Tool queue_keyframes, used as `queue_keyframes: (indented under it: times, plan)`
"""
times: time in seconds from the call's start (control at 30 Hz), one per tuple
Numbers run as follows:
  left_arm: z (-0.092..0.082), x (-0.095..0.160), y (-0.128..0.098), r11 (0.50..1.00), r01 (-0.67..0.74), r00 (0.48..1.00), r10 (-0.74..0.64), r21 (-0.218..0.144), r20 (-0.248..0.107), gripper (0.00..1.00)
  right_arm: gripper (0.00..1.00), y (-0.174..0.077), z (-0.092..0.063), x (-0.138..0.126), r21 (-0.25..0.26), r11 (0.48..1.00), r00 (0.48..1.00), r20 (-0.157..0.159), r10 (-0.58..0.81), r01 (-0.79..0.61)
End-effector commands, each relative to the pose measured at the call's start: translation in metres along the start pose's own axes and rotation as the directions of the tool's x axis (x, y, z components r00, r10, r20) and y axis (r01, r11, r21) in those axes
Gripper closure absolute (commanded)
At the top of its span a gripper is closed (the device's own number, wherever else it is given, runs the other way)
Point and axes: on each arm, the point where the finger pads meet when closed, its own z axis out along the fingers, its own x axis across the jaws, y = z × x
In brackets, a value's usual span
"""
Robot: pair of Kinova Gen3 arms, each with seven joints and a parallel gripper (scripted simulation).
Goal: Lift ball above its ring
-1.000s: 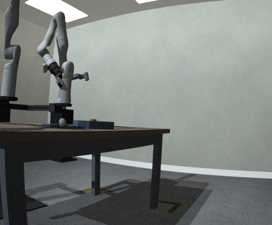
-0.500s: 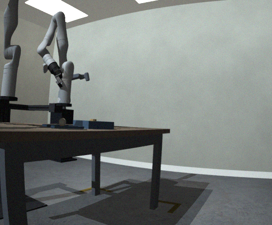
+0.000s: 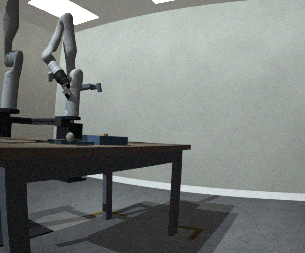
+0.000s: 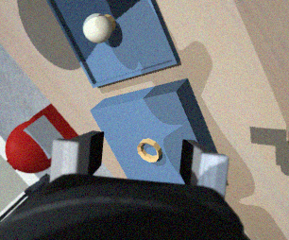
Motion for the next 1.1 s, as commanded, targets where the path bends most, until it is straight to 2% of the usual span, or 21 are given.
queue_keyframes:
  times: [0.0,0.4,0.77,1.07]
  plan:
    - [0.0,0.0,0.0,1.0,0.0,1.0,0.0,0.0,0.0,0.0,0.0,-0.007,-0.003,-0.016,0.002,0.995,0.995,0.004,0.1,-0.1]
    - [0.0,0.0,0.0,1.0,0.0,1.0,0.0,0.0,0.0,0.0,0.0,-0.03,-0.008,-0.058,0.009,0.924,0.924,0.011,0.382,-0.382]
    - [0.0,0.0,0.0,1.0,0.0,1.0,0.0,0.0,0.0,0.0,0.0,-0.04,-0.011,-0.075,0.011,0.873,0.873,0.015,0.488,-0.488]
    - [0.0,0.0,0.0,1.0,0.0,1.0,0.0,0.0,0.0,0.0,0.0,-0.042,-0.011,-0.078,0.011,0.861,0.861,0.016,0.508,-0.508]
